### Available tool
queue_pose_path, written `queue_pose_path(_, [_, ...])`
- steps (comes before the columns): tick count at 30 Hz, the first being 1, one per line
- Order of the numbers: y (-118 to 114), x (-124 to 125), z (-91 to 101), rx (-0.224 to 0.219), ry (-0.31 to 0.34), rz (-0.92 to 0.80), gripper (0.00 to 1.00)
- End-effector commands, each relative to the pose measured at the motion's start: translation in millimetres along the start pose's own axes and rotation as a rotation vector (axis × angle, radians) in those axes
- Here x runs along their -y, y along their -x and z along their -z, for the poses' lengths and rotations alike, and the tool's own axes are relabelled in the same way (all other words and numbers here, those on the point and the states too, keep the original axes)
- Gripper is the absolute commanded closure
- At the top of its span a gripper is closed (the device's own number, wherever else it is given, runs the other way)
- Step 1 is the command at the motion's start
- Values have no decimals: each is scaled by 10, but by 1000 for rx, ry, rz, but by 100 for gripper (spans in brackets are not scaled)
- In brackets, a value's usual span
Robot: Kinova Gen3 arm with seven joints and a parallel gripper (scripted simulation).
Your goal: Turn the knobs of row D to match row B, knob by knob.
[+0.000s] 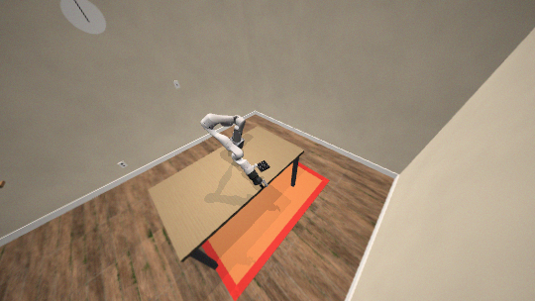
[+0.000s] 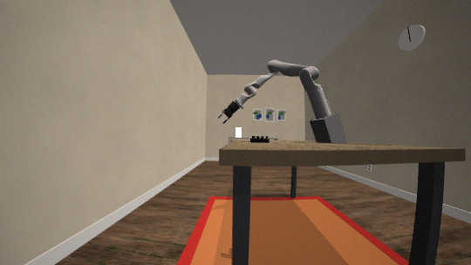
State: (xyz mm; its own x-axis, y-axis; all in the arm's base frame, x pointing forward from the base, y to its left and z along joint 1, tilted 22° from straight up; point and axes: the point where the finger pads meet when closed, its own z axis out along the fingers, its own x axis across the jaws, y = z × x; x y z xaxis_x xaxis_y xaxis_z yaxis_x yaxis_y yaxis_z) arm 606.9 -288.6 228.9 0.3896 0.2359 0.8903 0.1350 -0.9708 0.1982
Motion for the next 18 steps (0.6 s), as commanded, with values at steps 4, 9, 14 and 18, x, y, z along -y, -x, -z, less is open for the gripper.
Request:
queue_pose_path(4, [-19,52,-8,9,-1,-10,0])
queue_pose_path(9, [5,282,-41,35,-28,-43,0])
queue_pose_path(14, [12,232,-29,35,-20,-46,0])
queue_pose_path(18, [46,454,-51,63,-44,-77,0])
